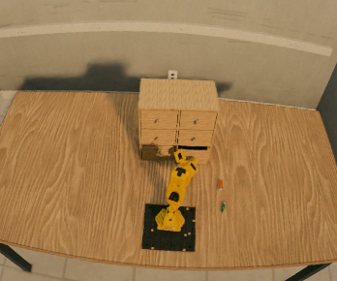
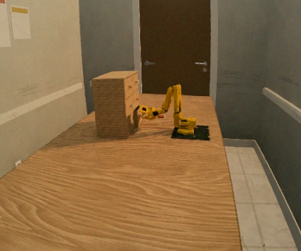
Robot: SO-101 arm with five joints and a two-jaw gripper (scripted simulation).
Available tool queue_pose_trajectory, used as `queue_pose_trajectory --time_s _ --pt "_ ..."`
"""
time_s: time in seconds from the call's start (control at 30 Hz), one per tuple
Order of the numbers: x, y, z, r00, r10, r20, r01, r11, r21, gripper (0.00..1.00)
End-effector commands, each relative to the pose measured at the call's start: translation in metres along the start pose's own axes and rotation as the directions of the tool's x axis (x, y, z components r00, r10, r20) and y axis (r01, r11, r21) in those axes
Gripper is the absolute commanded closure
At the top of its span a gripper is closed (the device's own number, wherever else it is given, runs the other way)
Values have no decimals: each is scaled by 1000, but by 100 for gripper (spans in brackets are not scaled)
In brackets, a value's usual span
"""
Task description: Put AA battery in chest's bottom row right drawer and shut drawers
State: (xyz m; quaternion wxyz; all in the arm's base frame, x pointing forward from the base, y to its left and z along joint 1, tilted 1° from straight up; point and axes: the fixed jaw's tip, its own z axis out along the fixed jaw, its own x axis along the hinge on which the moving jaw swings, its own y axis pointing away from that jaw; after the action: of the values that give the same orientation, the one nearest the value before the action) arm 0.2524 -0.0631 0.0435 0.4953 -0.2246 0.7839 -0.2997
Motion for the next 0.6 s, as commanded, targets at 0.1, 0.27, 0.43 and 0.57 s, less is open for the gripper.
queue_pose_trajectory --time_s 0.1,0.27,0.43,0.57 --pt "0 1 -3 1000 -7 1 7 1000 -2 100" --pt "0 1 -3 1000 -7 1 7 1000 -2 100" --pt "1 1 -4 1000 -6 0 6 1000 -1 100" --pt "2 1 -6 1000 -5 -3 5 1000 1 100"
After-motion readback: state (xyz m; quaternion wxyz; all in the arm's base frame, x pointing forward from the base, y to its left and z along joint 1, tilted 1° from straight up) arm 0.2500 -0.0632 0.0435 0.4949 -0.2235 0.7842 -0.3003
